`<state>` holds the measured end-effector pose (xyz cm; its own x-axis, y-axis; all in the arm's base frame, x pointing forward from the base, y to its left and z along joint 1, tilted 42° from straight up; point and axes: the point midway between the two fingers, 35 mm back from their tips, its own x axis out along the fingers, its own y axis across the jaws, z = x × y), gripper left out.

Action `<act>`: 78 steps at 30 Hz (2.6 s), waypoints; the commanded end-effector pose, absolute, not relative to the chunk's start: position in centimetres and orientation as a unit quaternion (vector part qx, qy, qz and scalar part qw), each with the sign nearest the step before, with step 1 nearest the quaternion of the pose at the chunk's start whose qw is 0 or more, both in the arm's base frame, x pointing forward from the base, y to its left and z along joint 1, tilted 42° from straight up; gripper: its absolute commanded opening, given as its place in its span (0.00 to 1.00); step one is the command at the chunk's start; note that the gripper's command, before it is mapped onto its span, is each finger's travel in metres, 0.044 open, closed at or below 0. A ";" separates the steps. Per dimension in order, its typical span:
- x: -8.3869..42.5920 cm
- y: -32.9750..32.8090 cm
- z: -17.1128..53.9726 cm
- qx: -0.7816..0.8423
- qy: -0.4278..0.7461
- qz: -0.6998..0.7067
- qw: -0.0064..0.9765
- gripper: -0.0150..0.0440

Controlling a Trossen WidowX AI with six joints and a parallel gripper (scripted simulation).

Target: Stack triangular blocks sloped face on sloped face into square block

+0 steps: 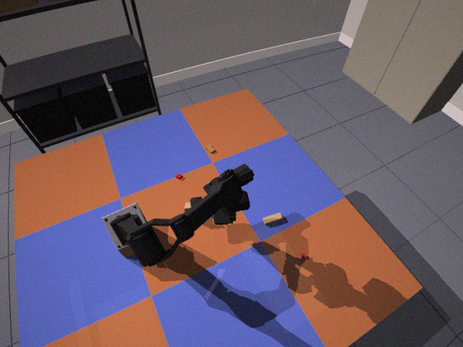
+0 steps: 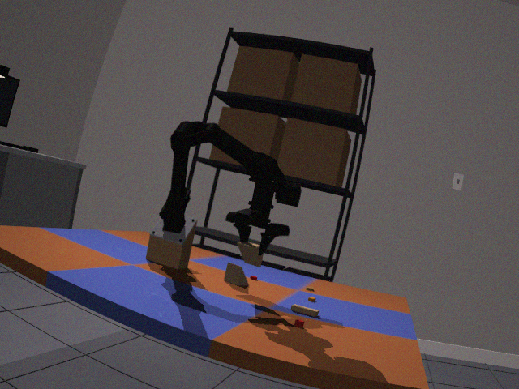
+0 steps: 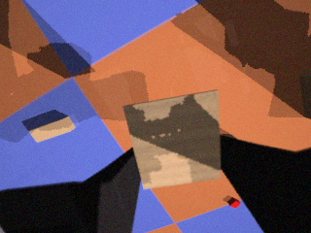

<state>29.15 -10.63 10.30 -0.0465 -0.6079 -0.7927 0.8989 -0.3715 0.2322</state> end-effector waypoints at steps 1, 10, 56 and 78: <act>29.7 -9.1 9.5 0.438 0.178 -0.698 0.538 0.25; 30.4 -5.5 7.4 0.438 0.187 -0.697 0.537 0.25; 27.0 1.4 -2.9 0.433 0.132 -0.720 0.526 0.25; 25.7 -2.3 -5.1 0.432 0.126 -0.718 0.531 0.25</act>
